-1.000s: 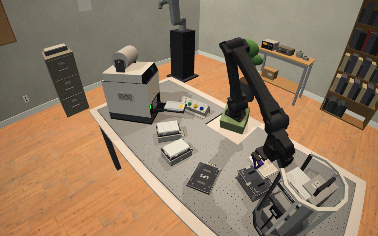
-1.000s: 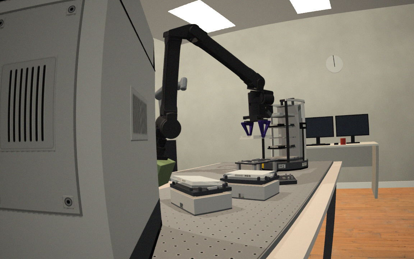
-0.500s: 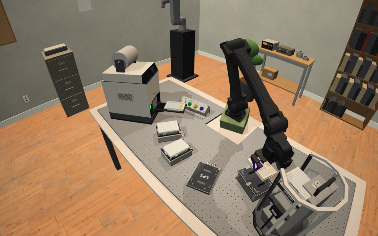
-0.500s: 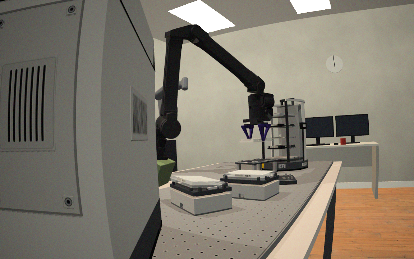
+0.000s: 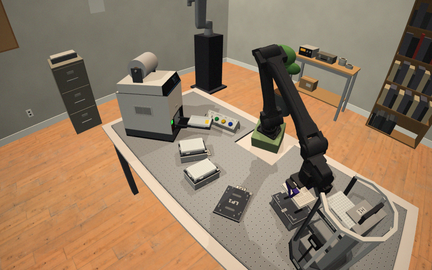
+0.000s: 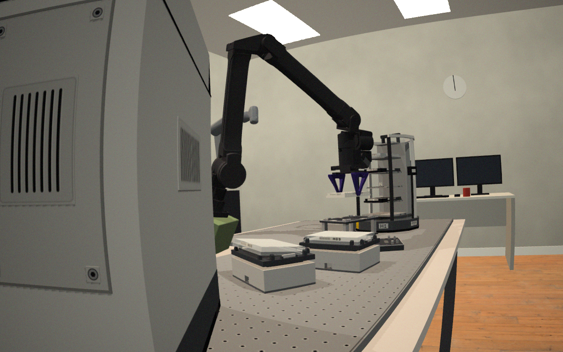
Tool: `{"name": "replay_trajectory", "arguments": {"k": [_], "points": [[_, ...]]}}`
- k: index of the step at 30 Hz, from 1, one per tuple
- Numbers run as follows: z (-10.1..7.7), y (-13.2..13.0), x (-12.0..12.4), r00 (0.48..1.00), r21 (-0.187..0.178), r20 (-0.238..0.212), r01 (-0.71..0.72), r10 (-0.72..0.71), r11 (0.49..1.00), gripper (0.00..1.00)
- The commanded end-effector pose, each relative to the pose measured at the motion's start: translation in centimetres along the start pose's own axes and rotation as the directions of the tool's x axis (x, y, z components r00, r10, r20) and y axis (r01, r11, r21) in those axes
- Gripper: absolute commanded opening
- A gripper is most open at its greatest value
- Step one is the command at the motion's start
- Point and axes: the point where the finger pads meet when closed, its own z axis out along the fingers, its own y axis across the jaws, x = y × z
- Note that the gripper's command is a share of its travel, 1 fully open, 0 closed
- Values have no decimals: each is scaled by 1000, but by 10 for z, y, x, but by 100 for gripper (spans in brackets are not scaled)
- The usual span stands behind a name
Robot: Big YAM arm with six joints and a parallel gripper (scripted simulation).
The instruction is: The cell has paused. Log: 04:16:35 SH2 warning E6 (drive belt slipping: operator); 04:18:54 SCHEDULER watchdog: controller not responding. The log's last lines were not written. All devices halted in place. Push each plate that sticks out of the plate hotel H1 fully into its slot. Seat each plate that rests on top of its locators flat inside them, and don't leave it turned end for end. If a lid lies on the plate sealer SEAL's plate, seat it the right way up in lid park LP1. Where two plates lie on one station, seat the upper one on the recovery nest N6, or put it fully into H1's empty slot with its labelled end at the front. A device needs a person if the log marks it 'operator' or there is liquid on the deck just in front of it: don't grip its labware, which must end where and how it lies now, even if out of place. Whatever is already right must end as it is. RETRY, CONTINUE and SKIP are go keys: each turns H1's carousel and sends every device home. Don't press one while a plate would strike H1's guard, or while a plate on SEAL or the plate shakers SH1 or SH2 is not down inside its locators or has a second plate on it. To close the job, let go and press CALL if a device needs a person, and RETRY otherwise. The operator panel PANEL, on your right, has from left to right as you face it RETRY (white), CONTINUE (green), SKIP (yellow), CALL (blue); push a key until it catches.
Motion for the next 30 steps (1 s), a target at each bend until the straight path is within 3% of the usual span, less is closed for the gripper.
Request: {"name": "replay_trajectory", "arguments": {"k": [1, 5, 19, 22, 30], "points": [[10, -4, 0, 1000, 2, 0, 0, 0, 1000, 84], [8, -6, 0, 1000, 5, 9, -3, 3, 1000, 84], [26, -4, 1, 1000, 2, -1, 0, 0, 1000, 84], [21, -6, -1, 1000, 6, 14, -4, 4, 1000, 84], [36, -4, 1, 1000, 2, -3, 0, 0, 1000, 84]]}}
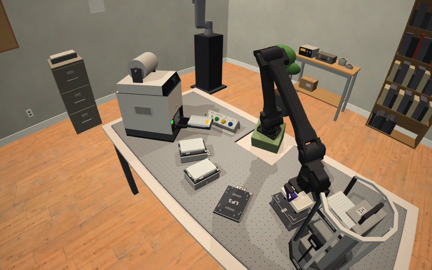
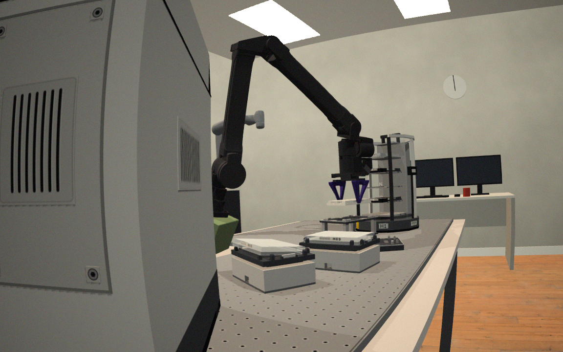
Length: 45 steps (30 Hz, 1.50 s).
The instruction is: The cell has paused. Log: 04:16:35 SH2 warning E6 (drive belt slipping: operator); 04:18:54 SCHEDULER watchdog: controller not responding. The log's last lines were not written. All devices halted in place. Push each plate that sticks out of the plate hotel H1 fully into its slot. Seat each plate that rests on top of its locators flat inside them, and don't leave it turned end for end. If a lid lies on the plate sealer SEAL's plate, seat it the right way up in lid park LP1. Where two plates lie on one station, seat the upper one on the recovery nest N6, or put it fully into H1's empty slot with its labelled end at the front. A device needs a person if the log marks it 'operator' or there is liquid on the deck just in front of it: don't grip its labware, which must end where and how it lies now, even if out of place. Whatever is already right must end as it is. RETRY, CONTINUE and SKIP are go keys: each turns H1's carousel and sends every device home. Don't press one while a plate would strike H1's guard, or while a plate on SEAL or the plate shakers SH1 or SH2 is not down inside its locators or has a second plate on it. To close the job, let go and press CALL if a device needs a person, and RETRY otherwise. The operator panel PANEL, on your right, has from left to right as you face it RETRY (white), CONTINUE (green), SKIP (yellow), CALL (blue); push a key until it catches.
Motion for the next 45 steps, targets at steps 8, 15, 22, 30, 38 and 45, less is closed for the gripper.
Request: {"name": "replay_trajectory", "arguments": {"k": [8, 15, 22, 30, 38, 45], "points": [[17, -4, 2, 1000, 1, -7, 1, -1, 1000, 84], [16, -4, 1, 1000, 3, 3, -2, 2, 1000, 84], [14, -4, 0, 1000, 4, 9, -3, 3, 1000, 84], [13, -4, 0, 1000, 5, 12, -4, 4, 1000, 84], [11, -4, 0, 1000, 6, 17, -5, 5, 1000, 84], [10, -4, 0, 1000, 6, 19, -5, 5, 1000, 84]]}}
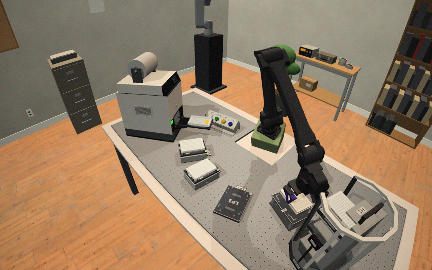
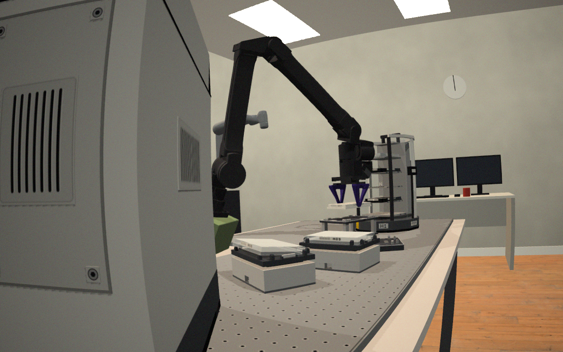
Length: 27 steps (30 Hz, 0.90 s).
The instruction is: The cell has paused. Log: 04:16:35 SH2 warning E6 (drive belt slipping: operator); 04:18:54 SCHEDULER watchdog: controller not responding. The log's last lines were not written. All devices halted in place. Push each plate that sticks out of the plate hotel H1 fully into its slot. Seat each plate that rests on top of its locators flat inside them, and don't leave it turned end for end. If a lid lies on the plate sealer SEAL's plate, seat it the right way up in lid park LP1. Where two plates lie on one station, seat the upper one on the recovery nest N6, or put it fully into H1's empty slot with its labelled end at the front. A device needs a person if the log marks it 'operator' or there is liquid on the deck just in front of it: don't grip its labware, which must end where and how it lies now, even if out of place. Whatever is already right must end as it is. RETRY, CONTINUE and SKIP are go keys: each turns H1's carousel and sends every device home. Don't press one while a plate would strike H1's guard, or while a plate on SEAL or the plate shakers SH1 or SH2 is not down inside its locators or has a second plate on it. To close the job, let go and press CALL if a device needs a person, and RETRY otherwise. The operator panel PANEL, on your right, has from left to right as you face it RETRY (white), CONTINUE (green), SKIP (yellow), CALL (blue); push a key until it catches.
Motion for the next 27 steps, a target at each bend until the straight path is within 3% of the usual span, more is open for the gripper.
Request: {"name": "replay_trajectory", "arguments": {"k": [1, 23, 24, 27], "points": [[-2, -4, 0, 1000, 6, 20, -5, 5, 1000, 84], [-7, -4, -9, 1000, 5, 25, -6, 6, 1000, 84], [4, -3, 1, 1000, 3, 7, -2, 2, 1000, 84], [11, -3, 3, 1000, 1, -7, 1, -1, 1000, 84]]}}
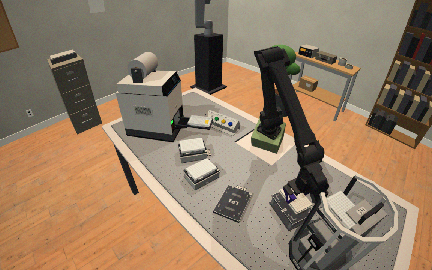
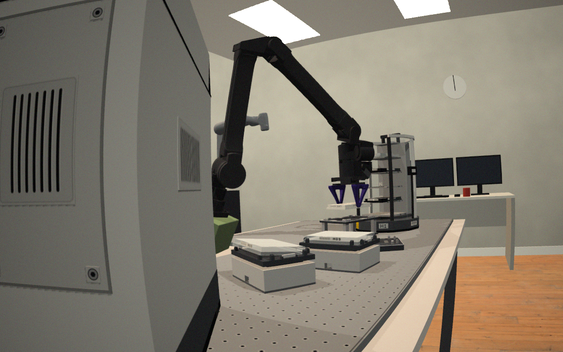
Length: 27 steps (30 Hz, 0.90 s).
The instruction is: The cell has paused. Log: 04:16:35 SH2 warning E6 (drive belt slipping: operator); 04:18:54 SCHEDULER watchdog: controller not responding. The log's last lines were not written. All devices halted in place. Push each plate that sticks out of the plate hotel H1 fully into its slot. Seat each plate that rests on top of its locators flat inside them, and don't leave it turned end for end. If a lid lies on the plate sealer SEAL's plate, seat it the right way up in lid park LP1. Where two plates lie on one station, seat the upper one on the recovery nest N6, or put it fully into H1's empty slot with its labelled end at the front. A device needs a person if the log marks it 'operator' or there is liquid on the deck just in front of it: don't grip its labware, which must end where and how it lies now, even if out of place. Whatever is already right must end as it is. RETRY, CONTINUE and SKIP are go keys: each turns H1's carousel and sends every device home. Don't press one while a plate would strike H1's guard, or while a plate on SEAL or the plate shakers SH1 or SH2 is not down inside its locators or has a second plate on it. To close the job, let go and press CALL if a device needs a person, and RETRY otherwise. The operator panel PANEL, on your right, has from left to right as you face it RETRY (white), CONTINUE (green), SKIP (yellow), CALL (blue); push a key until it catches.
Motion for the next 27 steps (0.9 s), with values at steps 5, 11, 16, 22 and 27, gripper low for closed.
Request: {"name": "replay_trajectory", "arguments": {"k": [5, 11, 16, 22, 27], "points": [[7, -5, 1, 1000, 3, 3, -4, 4, 1000, 84], [14, -4, 2, 1000, 1, -6, 0, 0, 1000, 84], [15, -4, 1, 1000, 2, -2, -1, 1, 1000, 84], [14, -5, 0, 1000, 4, 5, -4, 4, 1000, 84], [21, -4, 2, 1000, 1, -6, 0, 0, 1000, 84]]}}
